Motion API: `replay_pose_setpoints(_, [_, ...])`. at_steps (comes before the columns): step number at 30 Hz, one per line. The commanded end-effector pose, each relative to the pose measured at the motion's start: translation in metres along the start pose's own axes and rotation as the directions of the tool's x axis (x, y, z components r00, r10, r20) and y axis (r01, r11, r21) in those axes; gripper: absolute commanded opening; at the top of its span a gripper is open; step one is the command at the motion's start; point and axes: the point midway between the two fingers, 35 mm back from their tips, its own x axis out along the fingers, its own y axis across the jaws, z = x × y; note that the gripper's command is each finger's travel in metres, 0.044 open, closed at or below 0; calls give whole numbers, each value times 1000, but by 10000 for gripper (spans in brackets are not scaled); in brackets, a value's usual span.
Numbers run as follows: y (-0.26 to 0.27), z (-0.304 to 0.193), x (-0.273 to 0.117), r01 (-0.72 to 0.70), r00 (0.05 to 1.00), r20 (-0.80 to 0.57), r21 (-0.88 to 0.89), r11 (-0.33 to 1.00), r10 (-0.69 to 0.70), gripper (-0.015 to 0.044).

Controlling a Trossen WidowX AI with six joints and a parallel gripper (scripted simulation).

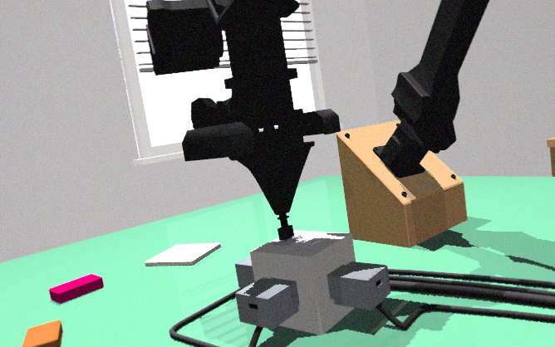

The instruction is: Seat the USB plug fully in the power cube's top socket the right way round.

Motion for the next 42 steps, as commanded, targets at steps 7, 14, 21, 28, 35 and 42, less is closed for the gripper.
replay_pose_setpoints(7, [0,0,2,-2,1000,-3,3,1000,2,0])
replay_pose_setpoints(14, [0,0,2,-2,1000,-3,3,1000,2,0])
replay_pose_setpoints(21, [0,0,3,-2,1000,-3,3,1000,2,0])
replay_pose_setpoints(28, [0,0,4,-2,1000,-3,3,1000,2,0])
replay_pose_setpoints(35, [0,0,4,-2,1000,-3,3,1000,2,0])
replay_pose_setpoints(42, [0,0,4,-2,1000,-3,3,1000,2,0])
